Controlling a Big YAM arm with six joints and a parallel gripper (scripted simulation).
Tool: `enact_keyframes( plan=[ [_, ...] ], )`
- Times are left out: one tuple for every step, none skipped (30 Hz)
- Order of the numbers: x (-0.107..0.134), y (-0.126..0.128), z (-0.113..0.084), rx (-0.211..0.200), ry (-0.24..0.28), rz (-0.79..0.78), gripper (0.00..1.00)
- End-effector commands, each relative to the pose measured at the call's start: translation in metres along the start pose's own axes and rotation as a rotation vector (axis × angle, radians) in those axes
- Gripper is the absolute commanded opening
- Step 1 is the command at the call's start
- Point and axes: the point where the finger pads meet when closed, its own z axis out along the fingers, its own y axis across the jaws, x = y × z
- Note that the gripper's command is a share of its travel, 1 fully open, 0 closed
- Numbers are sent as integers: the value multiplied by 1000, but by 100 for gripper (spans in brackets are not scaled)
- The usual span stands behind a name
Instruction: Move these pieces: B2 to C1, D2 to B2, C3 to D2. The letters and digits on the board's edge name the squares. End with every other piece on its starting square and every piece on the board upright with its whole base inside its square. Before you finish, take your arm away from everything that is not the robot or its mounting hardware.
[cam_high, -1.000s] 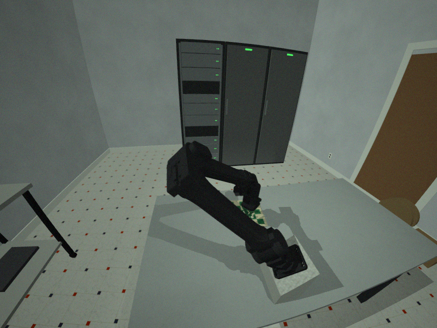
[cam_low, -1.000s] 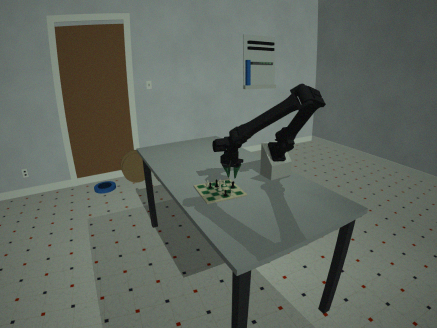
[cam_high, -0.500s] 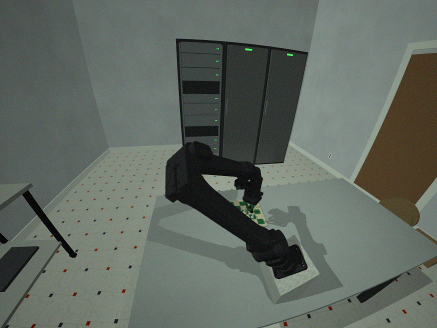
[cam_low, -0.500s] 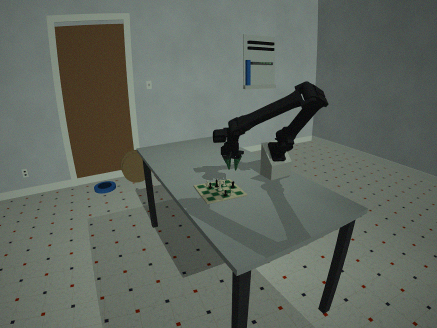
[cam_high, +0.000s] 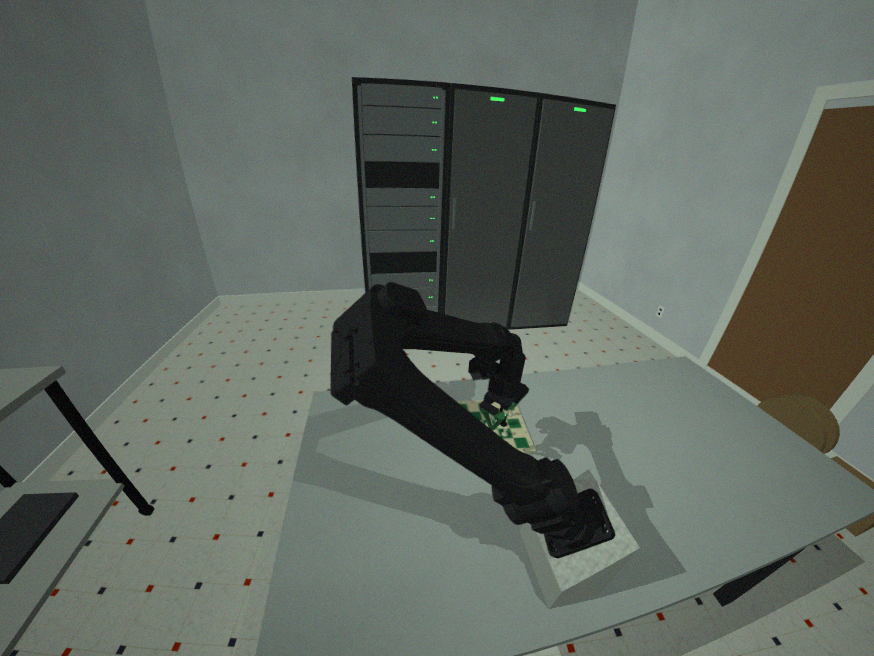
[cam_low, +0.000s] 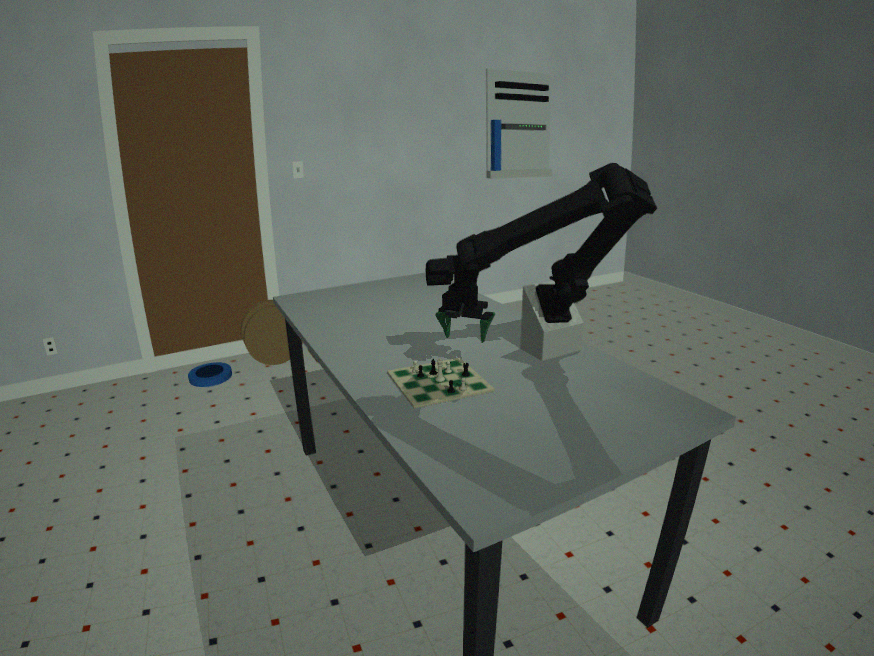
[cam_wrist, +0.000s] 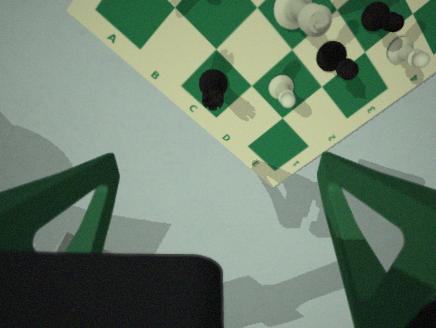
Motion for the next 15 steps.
enact_keyframes(
  plan=[
    [-2,-2,-2,-4,4,-7,100],
    [-2,-2,-2,-4,4,-6,100],
    [-2,-2,-2,-4,4,-6,100],
    [-2,-2,-2,-4,4,-6,100],
    [-2,-2,-2,-4,4,-6,100],
    [-2,-2,-2,-4,4,-5,100],
    [-2,-2,-2,-4,4,1,100],
    [-2,-2,-2,-4,4,17,100],
    [-2,-3,-2,-4,3,27,100],
    [-3,-4,-2,-2,2,36,100],
    [-5,-6,-4,1,0,49,100],
    [-7,-8,-5,5,-3,66,100],
    [-9,-11,-7,10,-7,87,100],
    [-11,-13,-8,14,-10,115,100],
    [-10,-15,-9,16,-12,153,100]
  ],
)
